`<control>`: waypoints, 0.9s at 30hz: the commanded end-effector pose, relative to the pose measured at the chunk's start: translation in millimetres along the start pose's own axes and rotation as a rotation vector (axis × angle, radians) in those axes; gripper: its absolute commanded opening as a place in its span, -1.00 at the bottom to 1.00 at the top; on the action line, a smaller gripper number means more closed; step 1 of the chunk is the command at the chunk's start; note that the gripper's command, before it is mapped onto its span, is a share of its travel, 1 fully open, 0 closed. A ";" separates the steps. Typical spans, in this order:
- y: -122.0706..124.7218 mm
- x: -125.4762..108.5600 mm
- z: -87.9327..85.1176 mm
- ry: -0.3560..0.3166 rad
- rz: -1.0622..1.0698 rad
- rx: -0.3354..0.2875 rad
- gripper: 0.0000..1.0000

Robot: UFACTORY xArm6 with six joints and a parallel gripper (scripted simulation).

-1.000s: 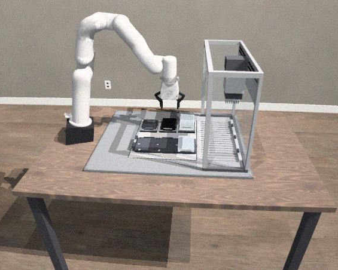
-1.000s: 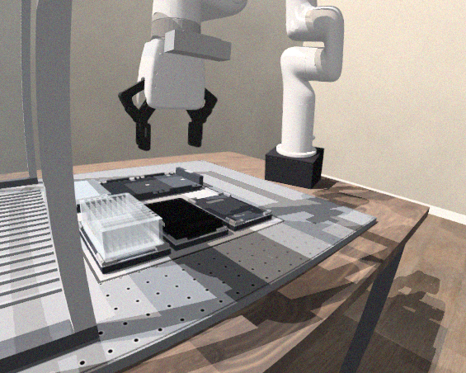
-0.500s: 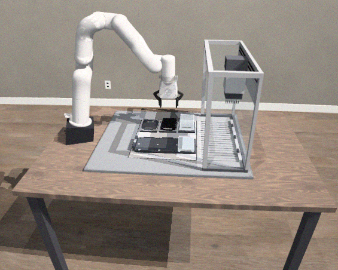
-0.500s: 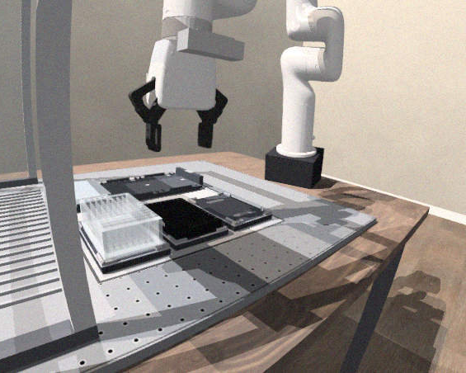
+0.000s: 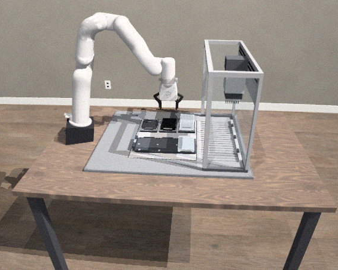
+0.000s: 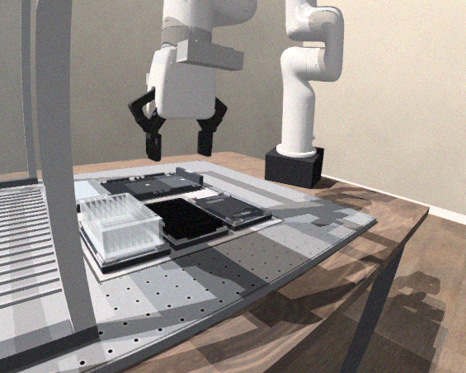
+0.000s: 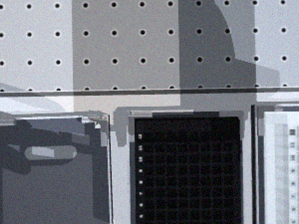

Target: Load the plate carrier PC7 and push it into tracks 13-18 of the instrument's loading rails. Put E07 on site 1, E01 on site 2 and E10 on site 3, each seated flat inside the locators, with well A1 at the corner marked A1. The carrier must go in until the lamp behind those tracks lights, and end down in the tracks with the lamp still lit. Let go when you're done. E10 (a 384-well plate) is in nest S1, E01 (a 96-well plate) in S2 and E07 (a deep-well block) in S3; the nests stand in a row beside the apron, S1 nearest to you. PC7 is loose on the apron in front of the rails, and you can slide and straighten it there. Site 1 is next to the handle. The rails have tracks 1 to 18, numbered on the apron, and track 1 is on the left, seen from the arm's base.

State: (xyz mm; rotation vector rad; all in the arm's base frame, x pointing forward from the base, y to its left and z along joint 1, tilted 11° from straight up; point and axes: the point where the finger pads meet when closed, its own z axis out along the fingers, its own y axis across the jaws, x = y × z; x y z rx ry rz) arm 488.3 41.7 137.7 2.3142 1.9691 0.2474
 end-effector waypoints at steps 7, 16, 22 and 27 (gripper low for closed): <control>1.5 0.4 14.6 0.001 0.000 -0.004 1.00; 1.5 0.4 28.0 0.001 0.000 -0.004 1.00; 1.5 0.4 38.0 0.001 0.000 -0.004 1.00; 1.5 0.4 43.0 0.001 0.000 -0.004 1.00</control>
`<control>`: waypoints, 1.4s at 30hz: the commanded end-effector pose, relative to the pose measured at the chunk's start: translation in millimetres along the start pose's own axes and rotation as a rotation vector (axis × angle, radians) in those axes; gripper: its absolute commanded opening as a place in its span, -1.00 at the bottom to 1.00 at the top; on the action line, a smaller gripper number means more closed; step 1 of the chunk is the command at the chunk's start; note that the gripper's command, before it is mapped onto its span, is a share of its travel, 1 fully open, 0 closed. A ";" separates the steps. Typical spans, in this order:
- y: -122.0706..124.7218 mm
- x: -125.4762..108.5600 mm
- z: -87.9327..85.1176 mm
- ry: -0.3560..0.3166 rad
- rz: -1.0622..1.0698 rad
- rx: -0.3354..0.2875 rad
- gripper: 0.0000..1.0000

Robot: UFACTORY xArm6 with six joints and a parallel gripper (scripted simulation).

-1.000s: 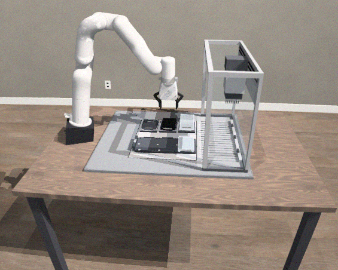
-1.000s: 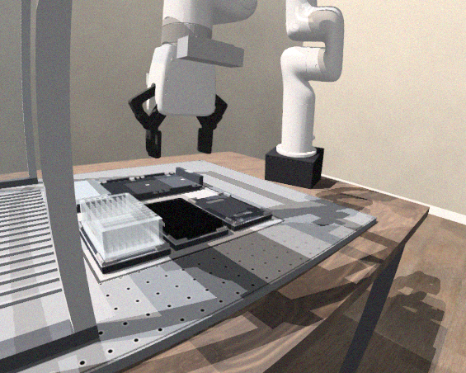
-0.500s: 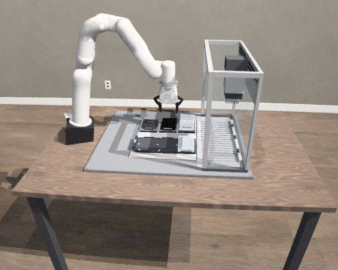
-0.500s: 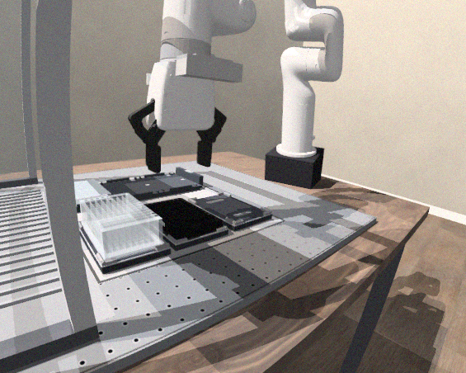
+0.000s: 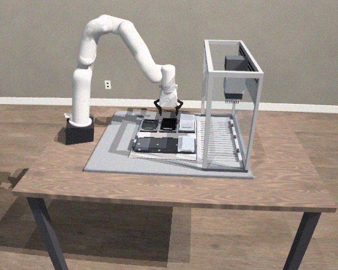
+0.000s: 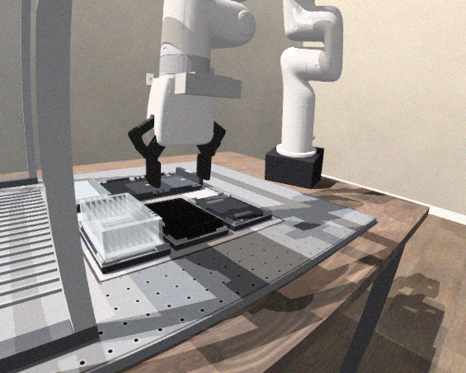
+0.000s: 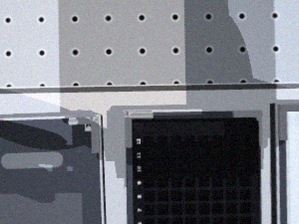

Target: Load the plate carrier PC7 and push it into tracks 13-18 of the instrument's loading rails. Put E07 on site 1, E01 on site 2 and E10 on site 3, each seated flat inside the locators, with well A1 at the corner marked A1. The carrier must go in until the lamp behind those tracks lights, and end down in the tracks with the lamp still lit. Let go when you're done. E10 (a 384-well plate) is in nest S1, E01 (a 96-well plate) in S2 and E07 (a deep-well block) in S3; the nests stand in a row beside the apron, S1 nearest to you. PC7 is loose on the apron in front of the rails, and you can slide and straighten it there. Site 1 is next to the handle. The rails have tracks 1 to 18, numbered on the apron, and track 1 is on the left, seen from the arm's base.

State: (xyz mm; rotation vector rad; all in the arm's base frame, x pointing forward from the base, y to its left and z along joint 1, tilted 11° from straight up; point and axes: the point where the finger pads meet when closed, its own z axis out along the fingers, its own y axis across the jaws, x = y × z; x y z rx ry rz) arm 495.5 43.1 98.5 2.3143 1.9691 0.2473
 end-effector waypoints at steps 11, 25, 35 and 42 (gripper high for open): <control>1.6 0.4 21.5 0.001 0.000 -0.004 1.00; 1.6 0.4 36.6 0.001 0.000 -0.004 1.00; 1.6 0.4 36.6 0.001 0.000 -0.004 1.00; 1.6 0.4 39.9 0.001 0.000 -0.004 1.00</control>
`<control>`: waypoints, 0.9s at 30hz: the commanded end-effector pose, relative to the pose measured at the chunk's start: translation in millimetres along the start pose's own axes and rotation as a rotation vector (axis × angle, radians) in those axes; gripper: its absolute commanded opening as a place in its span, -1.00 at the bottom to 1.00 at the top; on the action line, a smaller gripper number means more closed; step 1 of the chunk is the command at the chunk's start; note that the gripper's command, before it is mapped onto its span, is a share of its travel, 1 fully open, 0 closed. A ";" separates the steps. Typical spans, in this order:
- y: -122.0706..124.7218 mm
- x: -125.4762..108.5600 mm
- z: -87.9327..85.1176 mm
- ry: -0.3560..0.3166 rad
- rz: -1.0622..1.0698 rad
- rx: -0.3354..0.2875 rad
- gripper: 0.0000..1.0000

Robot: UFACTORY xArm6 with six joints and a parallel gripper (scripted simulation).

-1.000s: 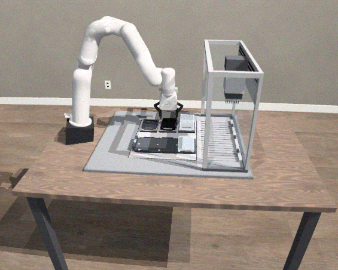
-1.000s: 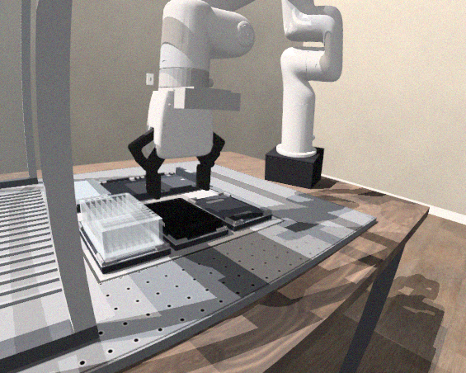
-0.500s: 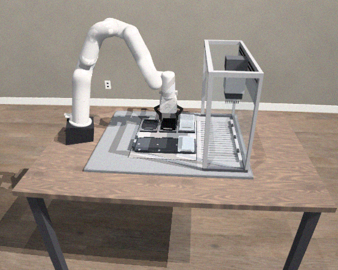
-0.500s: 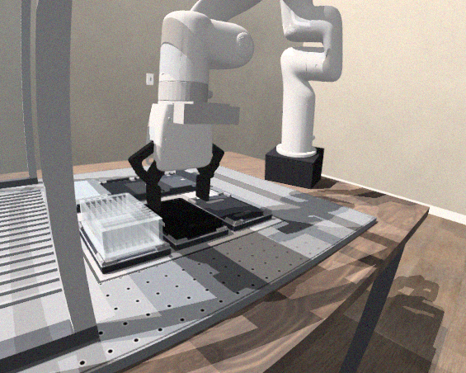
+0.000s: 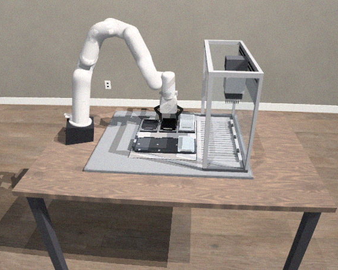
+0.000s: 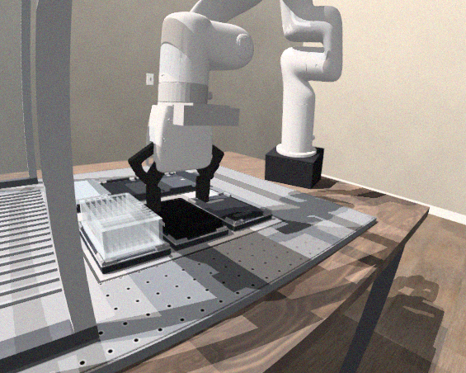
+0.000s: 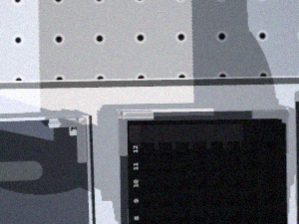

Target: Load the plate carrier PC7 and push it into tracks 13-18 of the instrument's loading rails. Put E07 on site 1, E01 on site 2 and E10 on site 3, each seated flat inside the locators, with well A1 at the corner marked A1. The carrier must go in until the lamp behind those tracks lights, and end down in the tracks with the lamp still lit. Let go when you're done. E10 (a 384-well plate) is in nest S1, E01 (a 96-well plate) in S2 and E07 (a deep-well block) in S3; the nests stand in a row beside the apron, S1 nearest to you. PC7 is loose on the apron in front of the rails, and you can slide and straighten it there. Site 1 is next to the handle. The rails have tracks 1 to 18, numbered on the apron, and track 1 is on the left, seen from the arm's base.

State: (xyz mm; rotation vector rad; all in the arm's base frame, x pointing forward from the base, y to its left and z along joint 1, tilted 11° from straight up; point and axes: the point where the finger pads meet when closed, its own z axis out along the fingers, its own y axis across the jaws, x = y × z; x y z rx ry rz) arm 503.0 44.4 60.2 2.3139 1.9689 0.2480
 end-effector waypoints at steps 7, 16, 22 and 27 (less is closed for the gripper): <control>1.3 0.3 4.3 0.001 0.000 -0.003 1.00; 1.3 0.3 10.3 0.001 0.000 -0.003 1.00; 1.3 0.3 14.3 0.001 0.000 -0.003 1.00; 1.3 0.3 16.2 0.001 0.000 -0.003 1.00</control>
